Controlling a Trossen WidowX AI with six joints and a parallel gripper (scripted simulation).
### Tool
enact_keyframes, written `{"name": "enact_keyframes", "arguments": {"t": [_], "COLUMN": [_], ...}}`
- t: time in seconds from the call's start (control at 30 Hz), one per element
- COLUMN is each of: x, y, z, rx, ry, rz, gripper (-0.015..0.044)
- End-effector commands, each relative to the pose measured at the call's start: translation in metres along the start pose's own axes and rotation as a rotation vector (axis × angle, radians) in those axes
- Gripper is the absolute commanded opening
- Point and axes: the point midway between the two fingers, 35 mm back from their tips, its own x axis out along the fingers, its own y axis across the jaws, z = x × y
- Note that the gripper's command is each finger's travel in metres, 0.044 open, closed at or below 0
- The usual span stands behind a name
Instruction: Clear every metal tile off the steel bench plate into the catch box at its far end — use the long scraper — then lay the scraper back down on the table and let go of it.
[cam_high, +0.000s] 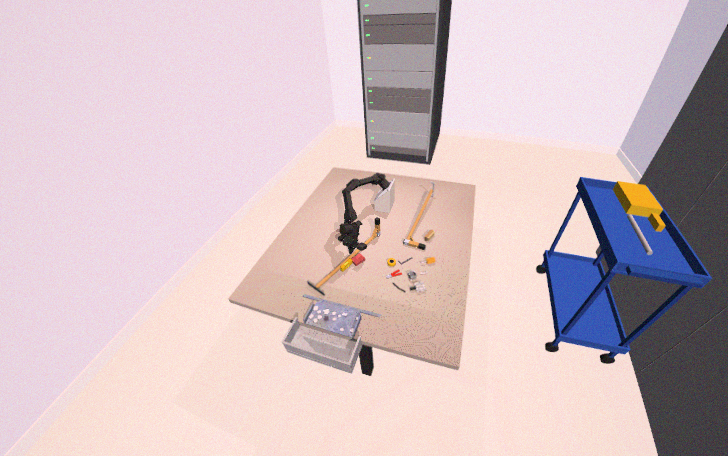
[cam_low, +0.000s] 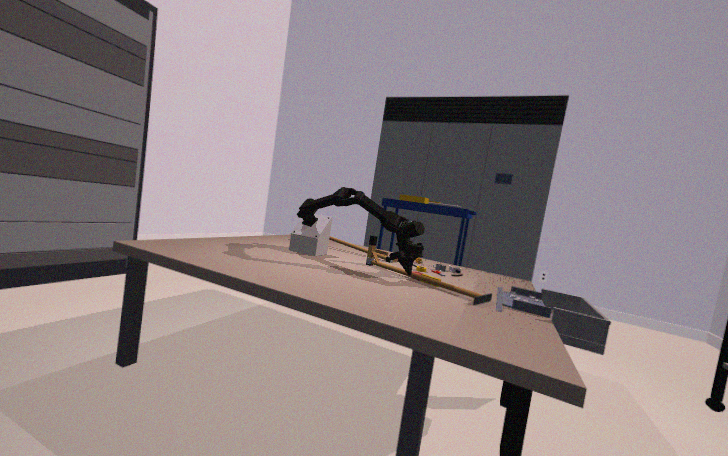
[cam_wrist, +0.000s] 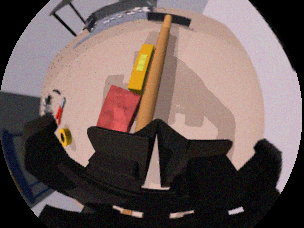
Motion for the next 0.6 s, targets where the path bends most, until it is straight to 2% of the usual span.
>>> {"name": "enact_keyframes", "arguments": {"t": [0.0, 0.57], "x": [-0.021, -0.08], "y": [0.0, -0.002], "z": [0.014, 0.036], "rx": [0.01, 0.01], "ry": [-0.02, -0.021], "rz": [0.001, 0.001], "gripper": [0.0, 0.0]}}
